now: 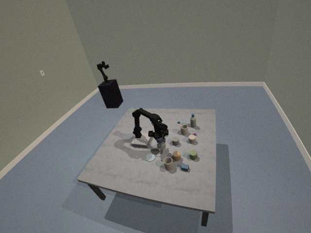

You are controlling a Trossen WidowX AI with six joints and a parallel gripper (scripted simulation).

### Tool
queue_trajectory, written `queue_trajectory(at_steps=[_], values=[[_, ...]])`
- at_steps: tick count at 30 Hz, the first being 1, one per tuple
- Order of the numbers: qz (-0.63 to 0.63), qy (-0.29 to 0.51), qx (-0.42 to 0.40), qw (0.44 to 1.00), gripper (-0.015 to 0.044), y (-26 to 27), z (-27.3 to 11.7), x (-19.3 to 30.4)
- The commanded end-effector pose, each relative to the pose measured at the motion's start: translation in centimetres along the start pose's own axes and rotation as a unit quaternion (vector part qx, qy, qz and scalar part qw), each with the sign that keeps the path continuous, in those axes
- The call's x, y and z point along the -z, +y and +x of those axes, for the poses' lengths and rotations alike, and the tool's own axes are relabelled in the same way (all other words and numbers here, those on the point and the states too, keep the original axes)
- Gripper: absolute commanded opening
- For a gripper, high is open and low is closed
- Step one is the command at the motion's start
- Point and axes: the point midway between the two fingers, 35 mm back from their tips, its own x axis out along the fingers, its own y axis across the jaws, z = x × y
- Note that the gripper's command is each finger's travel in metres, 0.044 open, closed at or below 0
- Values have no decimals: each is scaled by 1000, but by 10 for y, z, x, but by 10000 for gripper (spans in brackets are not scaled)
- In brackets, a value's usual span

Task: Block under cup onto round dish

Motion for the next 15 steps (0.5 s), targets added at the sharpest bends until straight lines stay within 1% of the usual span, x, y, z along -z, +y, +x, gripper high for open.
queue_trajectory(at_steps=[1,11,15], values=[[0,-1,-1,1000,0,0,0,0],[0,-1,-1,1000,0,-1,0,-1],[0,-3,0,1000,0,-22,11,-23]])
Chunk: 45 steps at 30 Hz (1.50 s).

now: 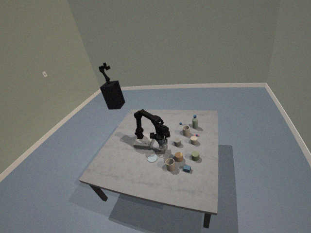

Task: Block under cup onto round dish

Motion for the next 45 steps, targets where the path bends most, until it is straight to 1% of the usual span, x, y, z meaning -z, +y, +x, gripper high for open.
queue_trajectory(at_steps=[1,13,19,25,32,40,45], values=[[4,-1,1,1000,0,-24,10,-22],[5,-5,5,1000,0,-117,48,-73],[5,-6,8,1000,0,-168,66,-84],[6,-7,11,1000,0,-218,84,-85],[6,-7,11,1000,0,-224,91,-85],[6,-7,11,1000,0,-225,125,-85],[6,-7,11,1000,0,-225,126,-85]])
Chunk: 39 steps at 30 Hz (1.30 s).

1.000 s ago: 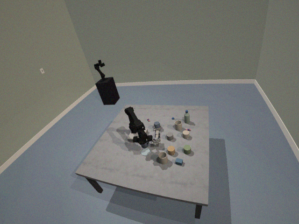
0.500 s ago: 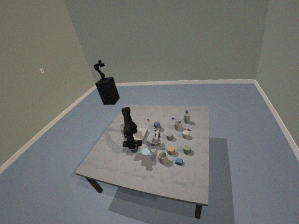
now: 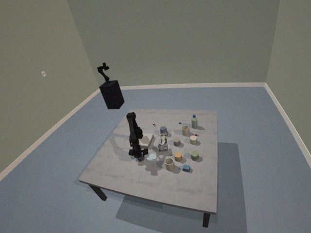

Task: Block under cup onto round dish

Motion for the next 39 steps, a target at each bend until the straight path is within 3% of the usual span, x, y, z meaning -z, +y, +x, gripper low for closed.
queue_trajectory(at_steps=[1,12,29,32,38,39], values=[[-3,-6,0,1000,0,0,2,-2],[-3,-6,0,1000,0,0,19,-2],[-1,-4,-1,1000,440,0,2,-2],[-2,-6,0,1000,440,0,-36,-2],[-3,-6,0,1000,440,0,-39,-2],[-4,-6,0,1000,414,1,-39,-2]])
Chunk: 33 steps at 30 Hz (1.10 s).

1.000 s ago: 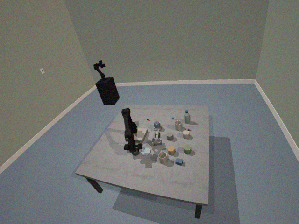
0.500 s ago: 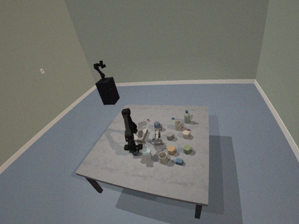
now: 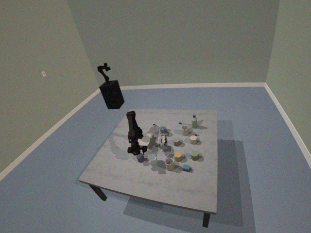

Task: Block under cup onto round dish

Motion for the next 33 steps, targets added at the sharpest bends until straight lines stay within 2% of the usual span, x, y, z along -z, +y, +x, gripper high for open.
queue_trajectory(at_steps=[1,6,15,23,30,33], values=[[-7,9,2,1000,387,2,-1,3],[-49,8,0,999,260,38,-9,6],[-174,-2,-10,985,260,137,-36,37],[-286,10,-13,958,260,219,-56,103],[-295,11,-13,955,260,225,-56,110],[-295,11,-13,955,260,226,-44,111]])
